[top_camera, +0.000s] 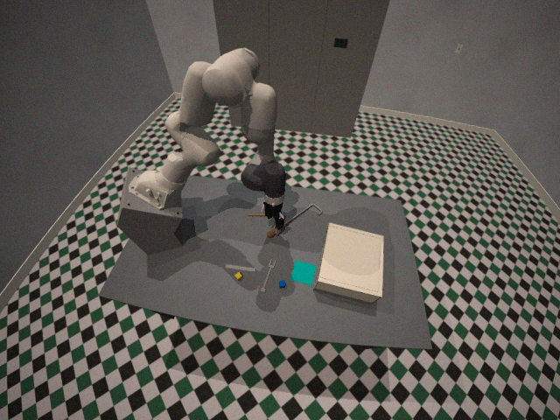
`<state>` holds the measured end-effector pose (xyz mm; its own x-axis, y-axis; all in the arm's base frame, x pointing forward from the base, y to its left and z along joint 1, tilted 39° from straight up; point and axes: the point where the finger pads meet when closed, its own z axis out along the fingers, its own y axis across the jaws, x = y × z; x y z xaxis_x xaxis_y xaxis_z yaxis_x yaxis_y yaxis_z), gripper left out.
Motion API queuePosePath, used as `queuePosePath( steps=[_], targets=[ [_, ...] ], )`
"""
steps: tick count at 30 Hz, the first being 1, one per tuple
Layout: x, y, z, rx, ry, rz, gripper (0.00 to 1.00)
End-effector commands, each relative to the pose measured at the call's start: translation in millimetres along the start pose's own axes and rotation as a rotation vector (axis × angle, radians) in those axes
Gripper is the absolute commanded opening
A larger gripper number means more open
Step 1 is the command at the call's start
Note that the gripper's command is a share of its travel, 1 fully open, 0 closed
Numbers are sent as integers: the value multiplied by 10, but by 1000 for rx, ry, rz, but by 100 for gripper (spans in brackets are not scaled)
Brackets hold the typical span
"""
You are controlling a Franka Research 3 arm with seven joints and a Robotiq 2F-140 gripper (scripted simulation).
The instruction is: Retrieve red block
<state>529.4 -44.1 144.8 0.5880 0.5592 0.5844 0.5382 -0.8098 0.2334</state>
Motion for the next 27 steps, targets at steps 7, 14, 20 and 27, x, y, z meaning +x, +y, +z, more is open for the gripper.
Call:
queuePosePath(
  steps=[7, 14, 20, 27],
  targets=[
    [-2, -4, 0, -2, 0, -6, 34],
    [-2, -4, 4, -2, 0, -6, 34],
    [-2, -5, 17, -2, 0, -6, 34],
    [-2, -4, 67, -2, 0, -6, 34]
  ],
)
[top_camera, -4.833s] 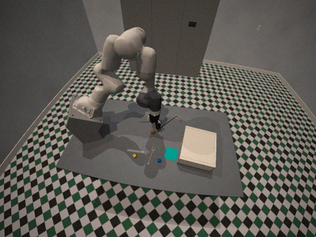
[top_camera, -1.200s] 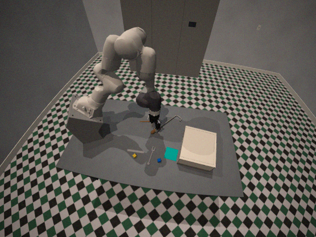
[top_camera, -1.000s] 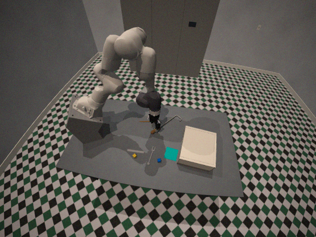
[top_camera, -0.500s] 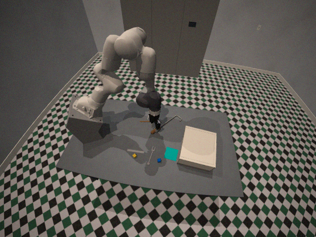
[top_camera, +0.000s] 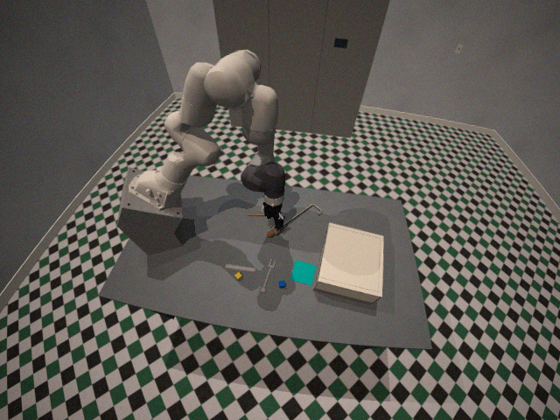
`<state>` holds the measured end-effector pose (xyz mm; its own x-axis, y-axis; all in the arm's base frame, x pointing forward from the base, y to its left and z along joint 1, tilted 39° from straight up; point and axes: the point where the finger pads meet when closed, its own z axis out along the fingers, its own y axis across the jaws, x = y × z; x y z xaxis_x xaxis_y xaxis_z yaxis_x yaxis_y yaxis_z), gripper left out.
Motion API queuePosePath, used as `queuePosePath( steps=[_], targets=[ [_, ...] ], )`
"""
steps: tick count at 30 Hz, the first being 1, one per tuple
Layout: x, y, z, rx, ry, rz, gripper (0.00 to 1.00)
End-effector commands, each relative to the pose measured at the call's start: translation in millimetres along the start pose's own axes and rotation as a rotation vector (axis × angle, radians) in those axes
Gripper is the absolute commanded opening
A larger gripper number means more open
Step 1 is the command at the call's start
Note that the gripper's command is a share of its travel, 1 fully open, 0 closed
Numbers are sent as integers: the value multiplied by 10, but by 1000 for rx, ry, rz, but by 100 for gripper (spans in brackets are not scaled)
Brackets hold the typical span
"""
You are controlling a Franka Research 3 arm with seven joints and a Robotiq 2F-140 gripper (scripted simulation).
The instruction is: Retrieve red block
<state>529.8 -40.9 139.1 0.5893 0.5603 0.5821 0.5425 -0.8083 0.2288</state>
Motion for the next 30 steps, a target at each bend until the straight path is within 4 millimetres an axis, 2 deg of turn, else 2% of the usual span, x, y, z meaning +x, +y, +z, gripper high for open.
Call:
queuePosePath(
  steps=[1, 30],
  targets=[
    [11, 32, 25, -8, 3, -5, 34],
    [12, 35, 337, -8, 3, -5, 34]
  ],
)
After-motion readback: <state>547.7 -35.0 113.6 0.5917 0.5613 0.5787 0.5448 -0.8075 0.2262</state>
